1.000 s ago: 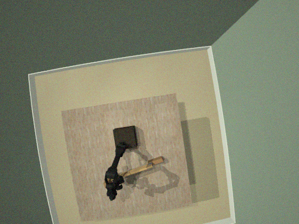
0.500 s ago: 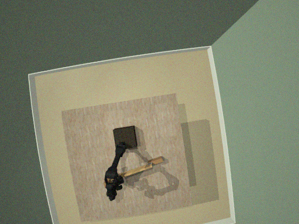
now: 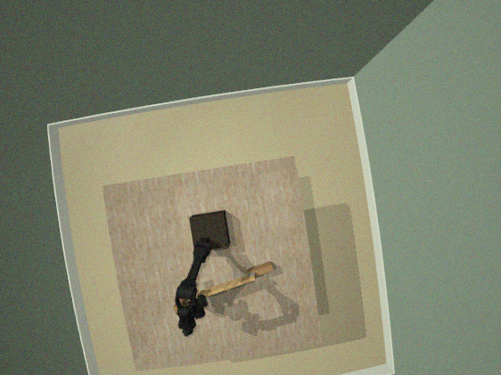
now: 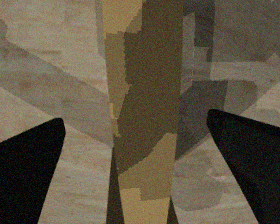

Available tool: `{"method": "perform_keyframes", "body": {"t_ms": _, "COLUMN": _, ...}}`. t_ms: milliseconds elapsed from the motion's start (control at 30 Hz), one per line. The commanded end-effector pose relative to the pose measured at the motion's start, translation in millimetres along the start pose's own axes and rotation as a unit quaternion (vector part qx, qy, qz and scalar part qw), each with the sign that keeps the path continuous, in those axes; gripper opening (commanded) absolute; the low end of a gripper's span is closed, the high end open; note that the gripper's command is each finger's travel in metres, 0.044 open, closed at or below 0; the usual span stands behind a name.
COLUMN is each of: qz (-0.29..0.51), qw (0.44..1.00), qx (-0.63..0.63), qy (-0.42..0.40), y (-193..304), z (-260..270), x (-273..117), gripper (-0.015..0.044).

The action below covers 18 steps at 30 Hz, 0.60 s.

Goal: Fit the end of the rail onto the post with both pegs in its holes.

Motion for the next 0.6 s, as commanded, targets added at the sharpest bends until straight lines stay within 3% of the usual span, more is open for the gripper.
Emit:
{"method": "perform_keyframes", "body": {"t_ms": 0, "qz": 0.001, "qw": 1.000, "qx": 0.000, "qy": 0.001, "y": -6.7, "z": -0.2, "x": -6.5, "gripper": 0.0440}}
{"method": "perform_keyframes", "body": {"t_ms": 133, "qz": 0.002, "qw": 1.000, "qx": 0.000, "qy": 0.003, "y": -30.7, "z": 1.2, "x": -29.6, "gripper": 0.0440}}
{"method": "perform_keyframes", "body": {"t_ms": 567, "qz": 0.002, "qw": 1.000, "qx": 0.000, "qy": 0.003, "y": -30.7, "z": 1.2, "x": -29.6, "gripper": 0.0440}}
Point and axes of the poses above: the point midway between the two fingers, 35 mm back from their tips, its own x axis out along the fingers, its own z axis across the jaws, y = z × x, the point moved 6 cm from there along -x, back along the fingers, and after that the axes turned 1 degree about x, right-handed, at the moved point
